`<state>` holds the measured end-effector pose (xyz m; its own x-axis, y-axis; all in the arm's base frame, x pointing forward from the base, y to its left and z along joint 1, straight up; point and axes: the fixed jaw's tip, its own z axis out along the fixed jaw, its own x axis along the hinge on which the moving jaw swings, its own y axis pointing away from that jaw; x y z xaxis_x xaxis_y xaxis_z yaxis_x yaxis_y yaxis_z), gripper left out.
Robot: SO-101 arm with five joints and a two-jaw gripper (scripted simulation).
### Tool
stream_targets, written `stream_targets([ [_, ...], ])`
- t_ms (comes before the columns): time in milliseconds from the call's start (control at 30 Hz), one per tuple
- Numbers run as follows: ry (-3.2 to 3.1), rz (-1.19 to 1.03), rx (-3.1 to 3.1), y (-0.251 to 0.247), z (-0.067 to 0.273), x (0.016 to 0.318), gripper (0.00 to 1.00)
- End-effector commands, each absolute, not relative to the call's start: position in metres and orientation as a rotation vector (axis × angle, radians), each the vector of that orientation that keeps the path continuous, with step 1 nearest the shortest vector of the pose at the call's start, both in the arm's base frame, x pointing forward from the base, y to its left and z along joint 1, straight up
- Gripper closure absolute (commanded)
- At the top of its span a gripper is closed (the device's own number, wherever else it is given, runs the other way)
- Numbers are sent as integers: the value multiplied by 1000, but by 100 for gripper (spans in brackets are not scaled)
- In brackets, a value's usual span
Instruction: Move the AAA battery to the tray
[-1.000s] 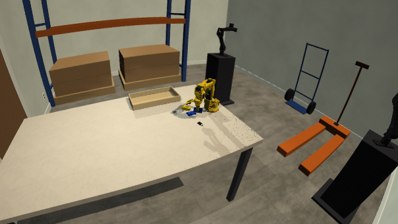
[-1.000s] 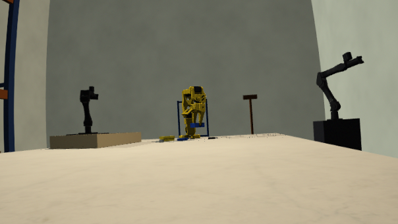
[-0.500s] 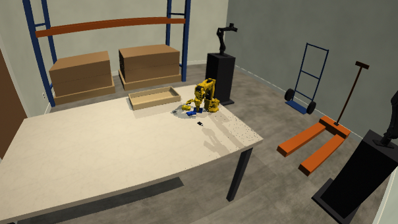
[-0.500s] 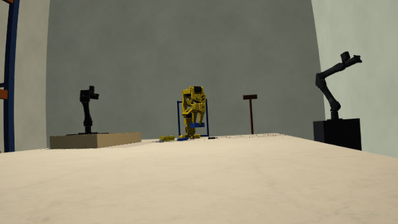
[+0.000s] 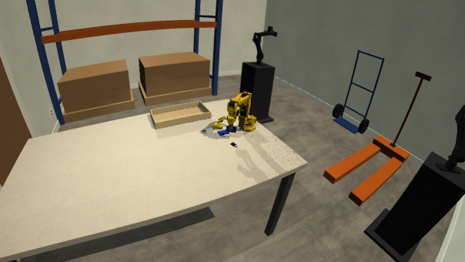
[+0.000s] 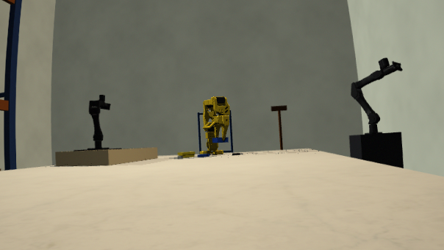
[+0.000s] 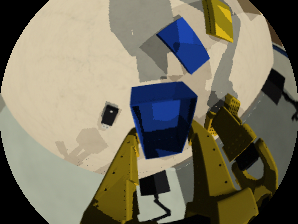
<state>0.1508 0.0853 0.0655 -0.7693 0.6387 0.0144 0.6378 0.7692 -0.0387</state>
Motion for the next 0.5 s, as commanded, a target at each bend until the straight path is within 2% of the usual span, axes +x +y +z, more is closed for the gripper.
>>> stream_targets([
  [0, -2954, 0, -1069, 90, 70, 156, 81],
  [467, -2954, 0, -1069, 90, 67, 156, 81],
])
